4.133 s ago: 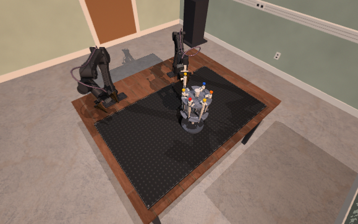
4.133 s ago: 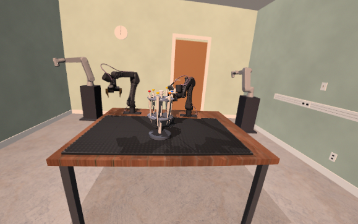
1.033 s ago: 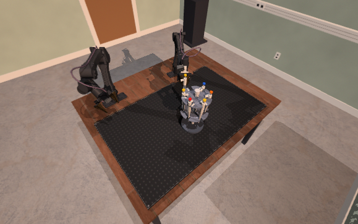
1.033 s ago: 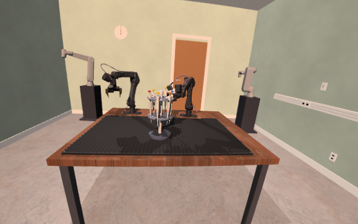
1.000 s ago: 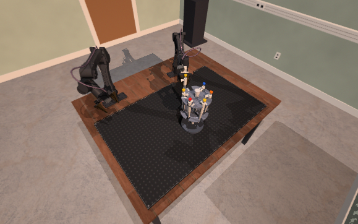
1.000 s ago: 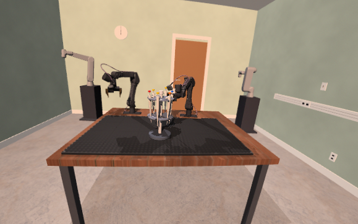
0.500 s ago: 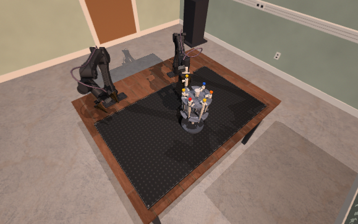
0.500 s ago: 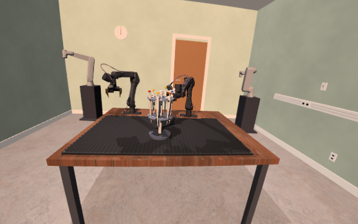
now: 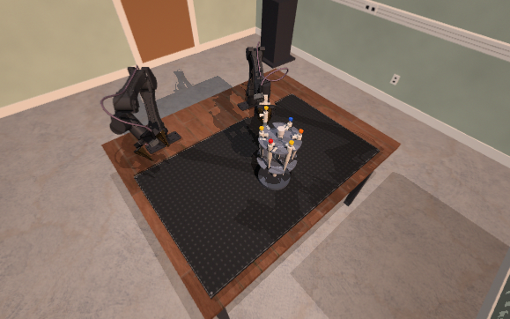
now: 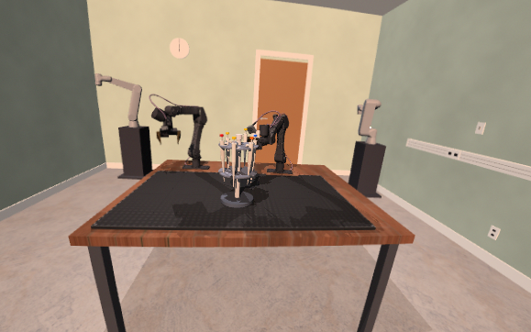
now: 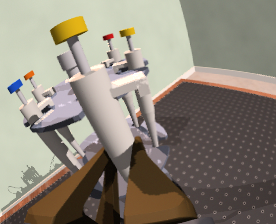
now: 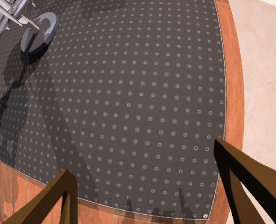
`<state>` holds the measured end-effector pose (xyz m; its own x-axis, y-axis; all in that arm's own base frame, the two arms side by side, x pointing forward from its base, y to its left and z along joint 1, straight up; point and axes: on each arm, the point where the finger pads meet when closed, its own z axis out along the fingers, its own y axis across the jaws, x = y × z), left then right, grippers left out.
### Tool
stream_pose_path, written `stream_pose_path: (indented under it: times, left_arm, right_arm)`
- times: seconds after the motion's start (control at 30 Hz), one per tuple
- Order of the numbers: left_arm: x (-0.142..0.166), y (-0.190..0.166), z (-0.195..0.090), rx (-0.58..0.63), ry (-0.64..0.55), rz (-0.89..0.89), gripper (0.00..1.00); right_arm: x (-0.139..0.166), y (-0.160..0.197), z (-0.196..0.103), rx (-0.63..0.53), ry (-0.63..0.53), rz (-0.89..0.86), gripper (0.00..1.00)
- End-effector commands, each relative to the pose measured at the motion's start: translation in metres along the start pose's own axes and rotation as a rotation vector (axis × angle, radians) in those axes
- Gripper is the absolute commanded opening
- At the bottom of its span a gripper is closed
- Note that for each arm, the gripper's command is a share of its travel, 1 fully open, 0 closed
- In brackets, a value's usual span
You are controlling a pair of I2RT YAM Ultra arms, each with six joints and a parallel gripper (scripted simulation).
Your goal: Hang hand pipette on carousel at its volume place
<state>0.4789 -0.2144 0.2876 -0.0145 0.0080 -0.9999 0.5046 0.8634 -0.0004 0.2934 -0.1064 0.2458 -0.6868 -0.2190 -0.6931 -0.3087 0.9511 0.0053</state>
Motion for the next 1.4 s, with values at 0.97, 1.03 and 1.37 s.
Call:
stream_pose_path:
  times: [0.97,1.03,1.37]
  left_arm:
    - [-0.0306,0.0040,-0.0013,-0.001,-0.067,0.004,0.12]
    - [-0.0306,0.0040,-0.0013,-0.001,-0.067,0.004,0.12]
    - [-0.0243,0.0065,0.0004,-0.001,-0.063,0.003,0.12]
  right_arm:
    - [-0.0070,-0.0039,-0.0030,0.006,-0.026,-0.014,1.00]
    - [-0.0070,-0.0039,-0.0030,0.006,-0.026,-0.014,1.00]
    - [-0.0070,-0.0039,-0.0030,0.006,-0.026,-0.014,1.00]
